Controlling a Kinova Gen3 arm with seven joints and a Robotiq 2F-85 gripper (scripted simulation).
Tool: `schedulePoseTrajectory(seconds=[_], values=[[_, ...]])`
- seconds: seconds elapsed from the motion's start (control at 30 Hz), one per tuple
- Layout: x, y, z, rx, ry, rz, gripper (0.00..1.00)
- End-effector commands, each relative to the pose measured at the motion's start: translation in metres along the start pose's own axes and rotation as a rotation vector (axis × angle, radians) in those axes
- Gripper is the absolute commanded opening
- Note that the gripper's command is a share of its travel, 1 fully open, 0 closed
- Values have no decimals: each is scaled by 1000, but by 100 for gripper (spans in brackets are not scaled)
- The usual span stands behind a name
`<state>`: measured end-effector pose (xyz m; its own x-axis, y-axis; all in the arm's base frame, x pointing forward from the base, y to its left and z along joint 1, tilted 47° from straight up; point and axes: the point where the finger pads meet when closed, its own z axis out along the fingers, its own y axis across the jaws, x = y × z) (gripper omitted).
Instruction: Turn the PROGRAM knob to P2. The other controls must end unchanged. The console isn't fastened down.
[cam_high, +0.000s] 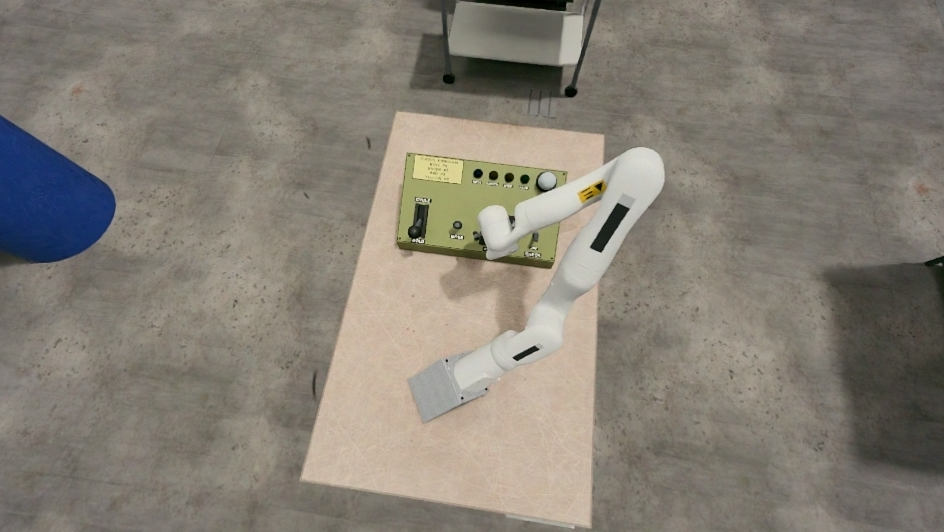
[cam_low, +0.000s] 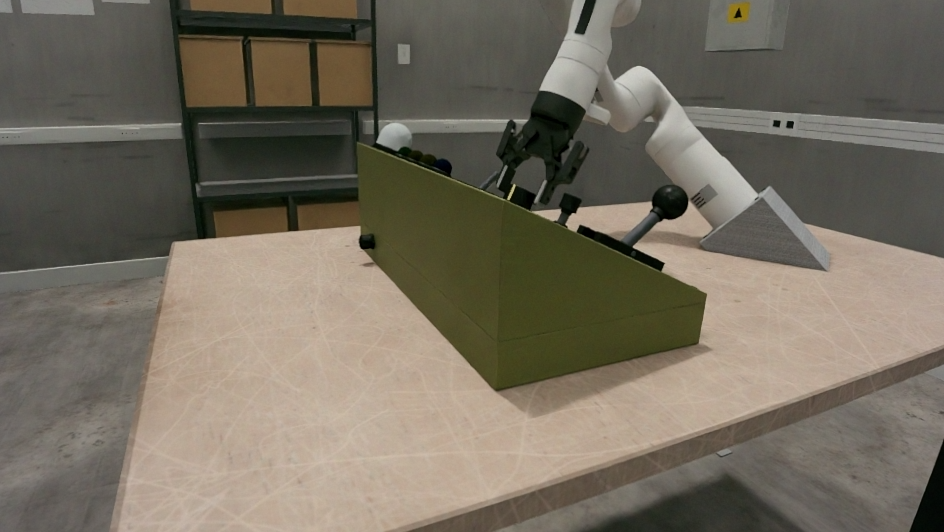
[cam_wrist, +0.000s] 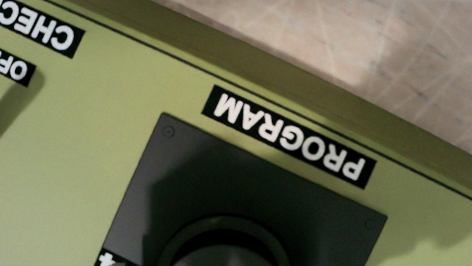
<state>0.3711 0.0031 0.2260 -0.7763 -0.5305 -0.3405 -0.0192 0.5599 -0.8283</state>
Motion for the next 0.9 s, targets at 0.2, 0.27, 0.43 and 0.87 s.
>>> schedulePoseTrajectory(seconds=[0.2,0.27,0.43,0.87], values=[[-1,0,-1,-1,0,-4,77],[0,0,-1,-1,4,-3,77],[2,0,-6,0,9,-1,77],[2,0,-38,-1,10,-2,77]])
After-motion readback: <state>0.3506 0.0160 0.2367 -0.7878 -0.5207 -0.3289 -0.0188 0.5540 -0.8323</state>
